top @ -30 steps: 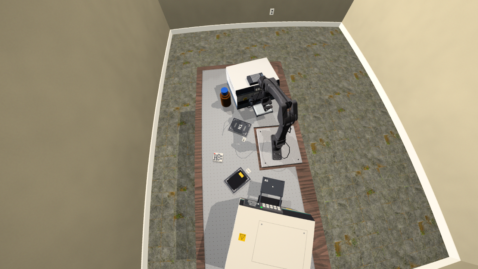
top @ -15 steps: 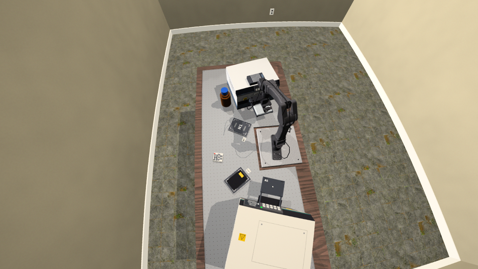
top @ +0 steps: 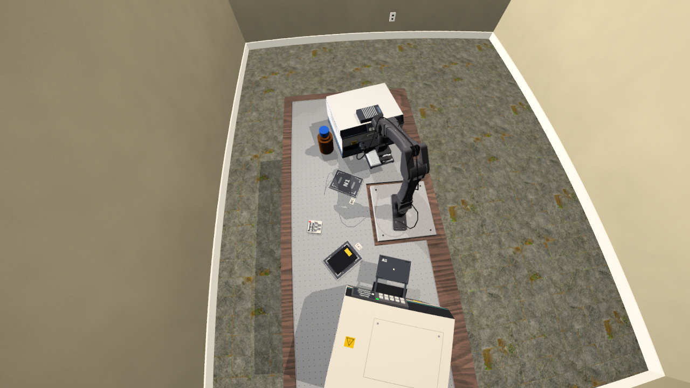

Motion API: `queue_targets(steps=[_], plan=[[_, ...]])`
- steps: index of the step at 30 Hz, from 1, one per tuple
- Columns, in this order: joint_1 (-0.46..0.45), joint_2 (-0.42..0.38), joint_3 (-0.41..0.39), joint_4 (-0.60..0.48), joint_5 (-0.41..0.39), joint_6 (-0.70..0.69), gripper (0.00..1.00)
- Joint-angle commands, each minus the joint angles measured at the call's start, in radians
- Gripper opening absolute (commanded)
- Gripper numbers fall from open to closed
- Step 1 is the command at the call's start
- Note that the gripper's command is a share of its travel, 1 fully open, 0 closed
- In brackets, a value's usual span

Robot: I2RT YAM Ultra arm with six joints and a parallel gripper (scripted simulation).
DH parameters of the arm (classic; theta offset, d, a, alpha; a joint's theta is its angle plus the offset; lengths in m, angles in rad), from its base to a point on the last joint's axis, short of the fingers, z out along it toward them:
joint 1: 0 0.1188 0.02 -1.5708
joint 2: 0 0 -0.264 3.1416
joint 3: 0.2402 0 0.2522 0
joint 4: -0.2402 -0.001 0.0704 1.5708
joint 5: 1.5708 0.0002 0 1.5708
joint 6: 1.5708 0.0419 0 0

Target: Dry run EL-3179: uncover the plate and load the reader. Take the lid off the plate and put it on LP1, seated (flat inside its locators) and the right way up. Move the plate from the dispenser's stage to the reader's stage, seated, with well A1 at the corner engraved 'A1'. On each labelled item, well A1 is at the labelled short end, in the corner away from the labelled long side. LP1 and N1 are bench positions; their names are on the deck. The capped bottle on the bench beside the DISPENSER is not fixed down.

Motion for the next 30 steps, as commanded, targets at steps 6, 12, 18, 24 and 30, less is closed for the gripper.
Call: queue_targets(steps=[6, 12, 18, 24, 30], plan=[[-0.014, -0.006, -0.021, 0.024, -0.012, -0.008, 1.0], [-0.014, 0.002, -0.019, 0.034, -0.012, -0.007, 1.0], [-0.013, 0.007, -0.038, 0.039, -0.012, -0.007, 1.0], [-0.013, 0.002, -0.048, 0.055, -0.012, -0.007, 1.0], [-0.004, -0.001, -0.031, 0.047, -0.004, -0.002, 1.0]])
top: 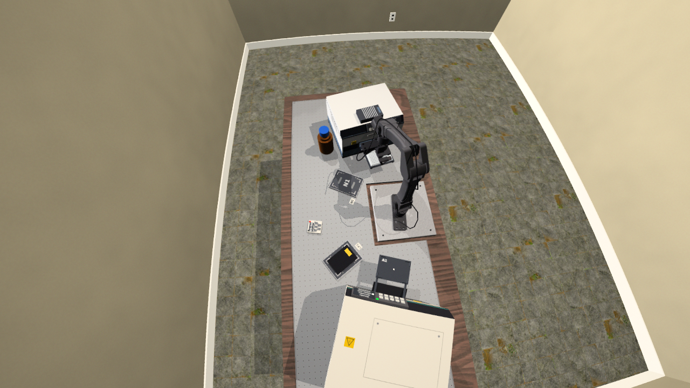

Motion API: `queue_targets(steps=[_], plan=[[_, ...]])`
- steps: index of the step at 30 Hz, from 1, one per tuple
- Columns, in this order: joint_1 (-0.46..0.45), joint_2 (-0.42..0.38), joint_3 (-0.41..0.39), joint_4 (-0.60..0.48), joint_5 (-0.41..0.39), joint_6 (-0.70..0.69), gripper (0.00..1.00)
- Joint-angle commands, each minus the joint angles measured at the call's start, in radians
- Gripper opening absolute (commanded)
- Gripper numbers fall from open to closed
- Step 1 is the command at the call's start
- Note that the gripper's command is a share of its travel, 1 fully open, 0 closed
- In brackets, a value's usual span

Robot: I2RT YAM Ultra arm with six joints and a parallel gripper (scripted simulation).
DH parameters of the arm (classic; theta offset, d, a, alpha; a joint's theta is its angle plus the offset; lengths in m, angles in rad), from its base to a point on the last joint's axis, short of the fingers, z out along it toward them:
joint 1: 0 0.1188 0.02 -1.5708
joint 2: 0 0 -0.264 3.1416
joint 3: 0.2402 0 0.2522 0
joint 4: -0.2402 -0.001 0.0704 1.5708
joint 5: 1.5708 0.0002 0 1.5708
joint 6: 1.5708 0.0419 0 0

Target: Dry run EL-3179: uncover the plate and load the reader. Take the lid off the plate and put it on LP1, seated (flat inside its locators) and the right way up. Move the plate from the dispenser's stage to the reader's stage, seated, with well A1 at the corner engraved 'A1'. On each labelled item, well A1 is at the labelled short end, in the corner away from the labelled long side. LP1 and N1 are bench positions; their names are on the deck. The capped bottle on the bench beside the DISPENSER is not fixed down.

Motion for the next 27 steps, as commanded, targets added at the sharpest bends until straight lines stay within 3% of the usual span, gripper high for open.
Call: queue_targets(steps=[1, 27], plan=[[-0.004, -0.005, 0.004, 0.002, -0.004, -0.002, 1.0], [-0.004, -0.005, 0.004, 0.002, -0.004, -0.002, 0.87]])
